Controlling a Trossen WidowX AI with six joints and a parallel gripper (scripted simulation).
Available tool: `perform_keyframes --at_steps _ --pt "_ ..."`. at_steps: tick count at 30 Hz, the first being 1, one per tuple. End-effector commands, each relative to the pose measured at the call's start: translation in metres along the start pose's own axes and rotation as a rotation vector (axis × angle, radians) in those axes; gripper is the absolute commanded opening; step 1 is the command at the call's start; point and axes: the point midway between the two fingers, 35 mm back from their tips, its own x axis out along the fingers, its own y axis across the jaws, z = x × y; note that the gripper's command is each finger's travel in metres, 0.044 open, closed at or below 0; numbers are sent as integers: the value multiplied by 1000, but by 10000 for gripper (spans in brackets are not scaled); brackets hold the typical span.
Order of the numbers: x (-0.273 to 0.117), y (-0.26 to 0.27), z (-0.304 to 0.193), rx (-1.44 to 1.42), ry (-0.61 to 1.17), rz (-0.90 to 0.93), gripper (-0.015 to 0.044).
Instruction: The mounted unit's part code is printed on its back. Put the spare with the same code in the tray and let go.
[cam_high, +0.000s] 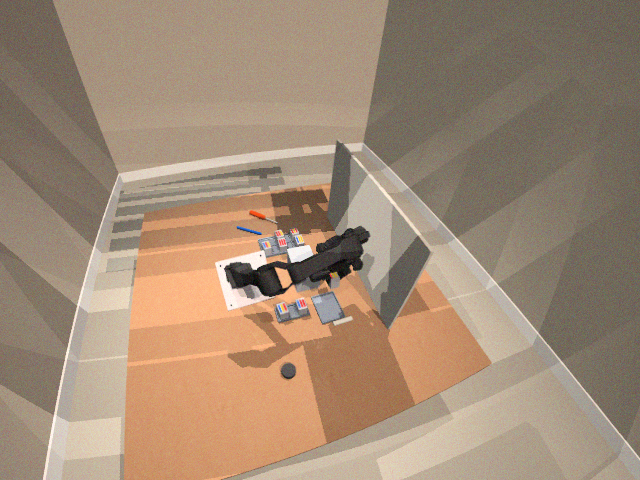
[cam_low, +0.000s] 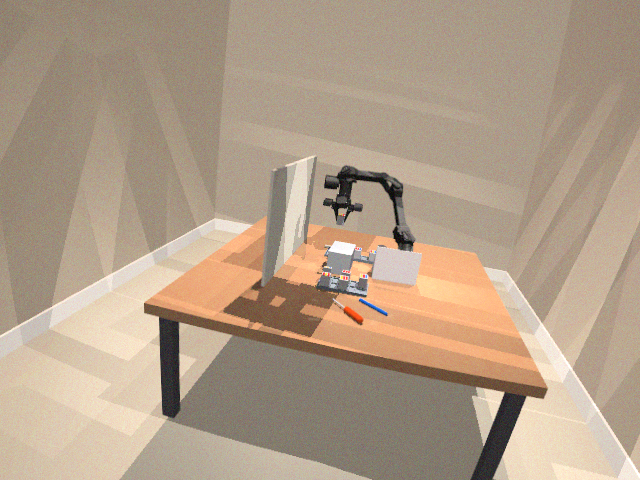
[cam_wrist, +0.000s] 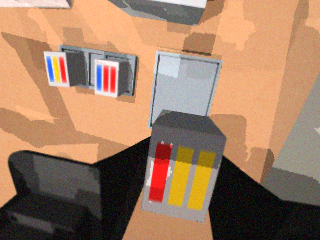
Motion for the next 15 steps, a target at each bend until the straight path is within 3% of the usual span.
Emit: perform_keyframes --at_steps 1,15 --pt "-2 1 -5 3 5 -6 0" --pt "9 -1 -4 3 1 -4 0"
